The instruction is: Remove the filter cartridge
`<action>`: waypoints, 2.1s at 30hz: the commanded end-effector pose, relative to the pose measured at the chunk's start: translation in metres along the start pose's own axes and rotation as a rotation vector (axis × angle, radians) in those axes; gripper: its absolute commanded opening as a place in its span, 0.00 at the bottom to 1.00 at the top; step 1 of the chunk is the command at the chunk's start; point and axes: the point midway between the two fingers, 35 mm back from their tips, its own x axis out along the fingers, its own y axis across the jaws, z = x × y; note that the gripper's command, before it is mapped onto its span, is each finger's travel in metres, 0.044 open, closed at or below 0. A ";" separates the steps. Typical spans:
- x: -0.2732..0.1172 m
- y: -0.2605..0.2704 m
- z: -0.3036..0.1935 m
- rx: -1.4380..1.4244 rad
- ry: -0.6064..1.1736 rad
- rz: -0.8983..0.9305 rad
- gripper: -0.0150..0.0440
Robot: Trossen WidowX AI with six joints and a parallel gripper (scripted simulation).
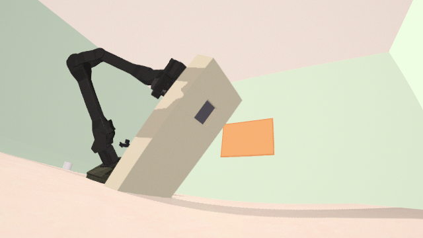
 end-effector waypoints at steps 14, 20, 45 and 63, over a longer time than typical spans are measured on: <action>0.011 -0.001 -0.003 0.600 0.015 -0.003 0.25; 0.011 -0.001 -0.003 0.809 0.015 -0.005 0.25; 0.011 -0.001 -0.003 1.509 0.014 -0.011 0.25; 0.012 -0.001 -0.003 1.430 0.014 -0.010 0.25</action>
